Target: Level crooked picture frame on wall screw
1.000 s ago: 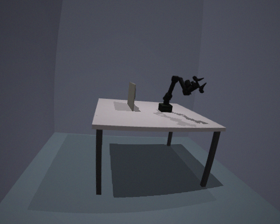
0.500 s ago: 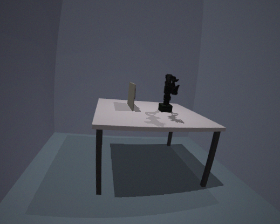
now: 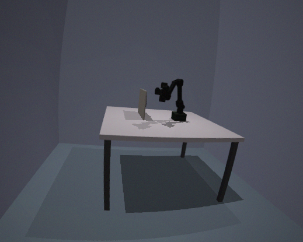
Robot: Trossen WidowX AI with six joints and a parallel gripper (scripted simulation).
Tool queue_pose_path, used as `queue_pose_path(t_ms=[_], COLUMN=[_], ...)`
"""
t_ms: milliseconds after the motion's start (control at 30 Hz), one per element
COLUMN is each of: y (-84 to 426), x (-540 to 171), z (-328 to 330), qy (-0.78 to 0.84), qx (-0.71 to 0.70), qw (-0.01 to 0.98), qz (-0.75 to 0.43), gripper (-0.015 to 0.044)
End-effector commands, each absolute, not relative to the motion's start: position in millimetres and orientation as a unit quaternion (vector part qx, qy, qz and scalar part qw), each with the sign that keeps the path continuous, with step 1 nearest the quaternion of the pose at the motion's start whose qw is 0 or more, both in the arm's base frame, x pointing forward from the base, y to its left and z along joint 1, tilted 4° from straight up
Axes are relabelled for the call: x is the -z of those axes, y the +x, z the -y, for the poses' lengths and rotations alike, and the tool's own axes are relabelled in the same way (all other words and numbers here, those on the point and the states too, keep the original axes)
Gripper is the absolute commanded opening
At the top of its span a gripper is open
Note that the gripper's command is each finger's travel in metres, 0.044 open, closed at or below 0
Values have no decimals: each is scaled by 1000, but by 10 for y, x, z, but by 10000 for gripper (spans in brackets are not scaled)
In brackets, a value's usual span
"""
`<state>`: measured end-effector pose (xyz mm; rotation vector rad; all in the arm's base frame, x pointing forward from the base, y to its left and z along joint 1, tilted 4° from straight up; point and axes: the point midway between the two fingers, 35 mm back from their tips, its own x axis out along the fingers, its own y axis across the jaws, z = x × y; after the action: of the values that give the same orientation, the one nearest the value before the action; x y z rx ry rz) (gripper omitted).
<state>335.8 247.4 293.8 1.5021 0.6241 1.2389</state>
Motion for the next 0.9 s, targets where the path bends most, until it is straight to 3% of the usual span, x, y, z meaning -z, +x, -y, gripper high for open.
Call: queue_pose_path(t_ms=[0,367,867], y=[3557,3566,2449], x=[-2820,-2420,-1890], z=[-1835,-70,1511], qy=[647,710,791], qx=[-468,-307,-91], qw=[552,612,604], qz=[-240,-167,-36], gripper=[260,260,260])
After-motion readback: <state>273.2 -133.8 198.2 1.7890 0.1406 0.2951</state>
